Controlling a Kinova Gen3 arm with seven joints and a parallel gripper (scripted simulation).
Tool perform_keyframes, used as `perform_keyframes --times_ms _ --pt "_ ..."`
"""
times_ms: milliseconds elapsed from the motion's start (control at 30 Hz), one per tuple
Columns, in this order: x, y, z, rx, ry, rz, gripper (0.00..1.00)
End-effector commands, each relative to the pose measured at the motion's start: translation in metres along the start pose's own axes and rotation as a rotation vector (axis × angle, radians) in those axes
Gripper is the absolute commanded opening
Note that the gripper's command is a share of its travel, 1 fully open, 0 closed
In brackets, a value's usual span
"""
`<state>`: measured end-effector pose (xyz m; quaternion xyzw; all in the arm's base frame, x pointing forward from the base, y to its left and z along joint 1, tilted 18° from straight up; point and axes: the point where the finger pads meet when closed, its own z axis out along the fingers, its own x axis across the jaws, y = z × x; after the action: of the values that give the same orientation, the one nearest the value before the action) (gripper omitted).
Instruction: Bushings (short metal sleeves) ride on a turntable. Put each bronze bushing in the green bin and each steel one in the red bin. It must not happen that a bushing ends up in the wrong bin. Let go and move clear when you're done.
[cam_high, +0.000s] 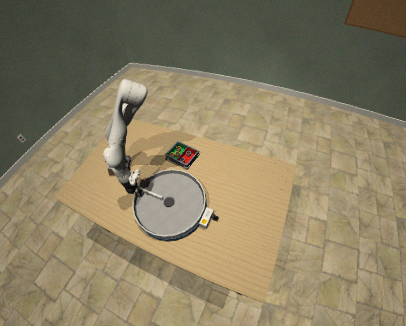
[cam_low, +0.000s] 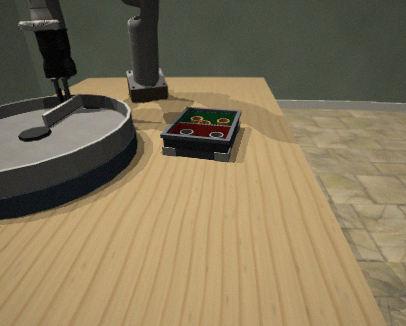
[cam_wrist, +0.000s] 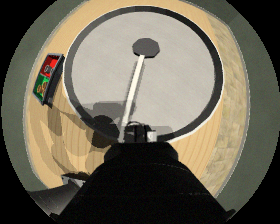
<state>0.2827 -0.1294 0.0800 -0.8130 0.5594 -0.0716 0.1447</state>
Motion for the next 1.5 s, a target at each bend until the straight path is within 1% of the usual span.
perform_keyframes --times_ms 0,133,300,467,833,867,1467 --pt "0.0 0.002 0.002 -0.004 -0.001 0.004 0.4" --pt "0.0 0.002 0.008 -0.004 -0.001 0.004 0.4" --pt "0.0 0.002 0.008 -0.004 -0.001 0.004 0.4" --pt "0.0 0.002 0.014 -0.004 -0.001 0.004 0.4" --pt "0.0 0.002 0.014 -0.004 -0.001 0.004 0.4" --pt "0.0 0.002 0.014 -0.004 -0.001 0.004 0.0" --pt "0.001 0.002 0.014 -0.004 0.0 0.004 0.0"
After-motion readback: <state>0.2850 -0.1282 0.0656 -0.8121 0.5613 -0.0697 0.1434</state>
